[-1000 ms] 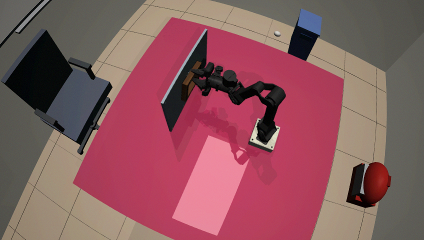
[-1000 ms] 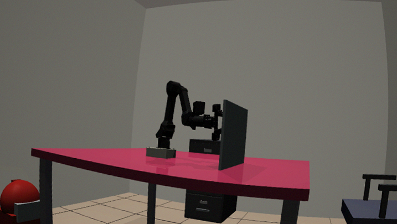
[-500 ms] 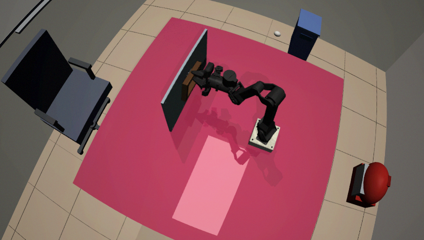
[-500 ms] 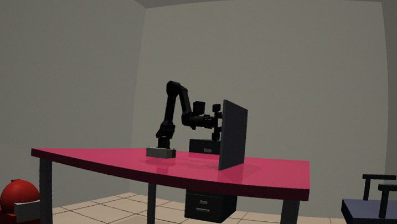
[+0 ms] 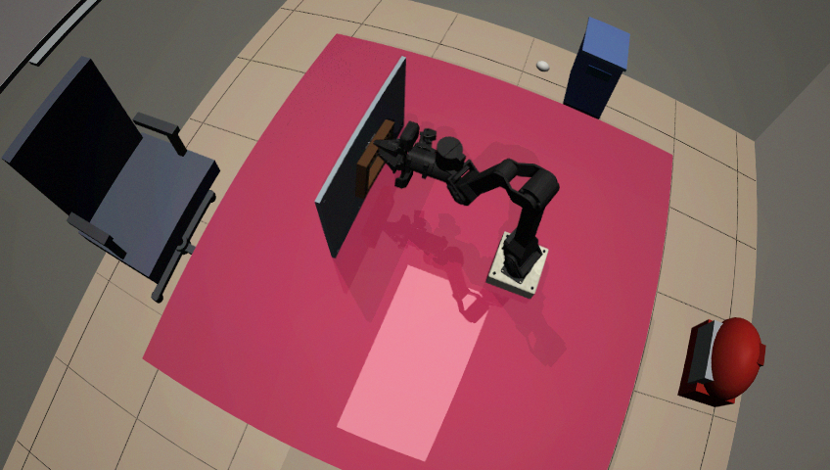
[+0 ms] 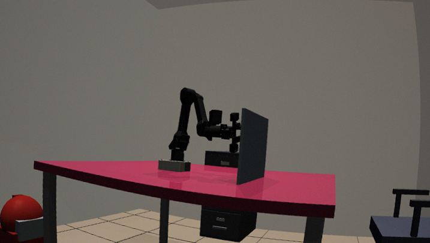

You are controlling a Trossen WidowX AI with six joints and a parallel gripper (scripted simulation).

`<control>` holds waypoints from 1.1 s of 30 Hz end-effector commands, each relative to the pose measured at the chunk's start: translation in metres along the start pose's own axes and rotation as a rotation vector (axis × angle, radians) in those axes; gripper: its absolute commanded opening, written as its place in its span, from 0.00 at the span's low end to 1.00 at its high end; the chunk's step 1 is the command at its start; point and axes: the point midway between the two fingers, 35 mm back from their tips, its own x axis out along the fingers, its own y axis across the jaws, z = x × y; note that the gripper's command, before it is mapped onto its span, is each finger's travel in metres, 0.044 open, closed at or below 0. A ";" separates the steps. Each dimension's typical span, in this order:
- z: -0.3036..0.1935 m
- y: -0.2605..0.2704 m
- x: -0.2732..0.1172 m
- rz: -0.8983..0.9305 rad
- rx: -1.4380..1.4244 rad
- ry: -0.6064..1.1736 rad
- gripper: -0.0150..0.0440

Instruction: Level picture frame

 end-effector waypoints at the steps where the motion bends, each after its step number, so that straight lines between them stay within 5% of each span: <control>1: 0.001 0.000 0.000 0.000 0.004 -0.004 0.25; 33: 0.000 0.010 0.000 0.000 0.004 -0.004 0.25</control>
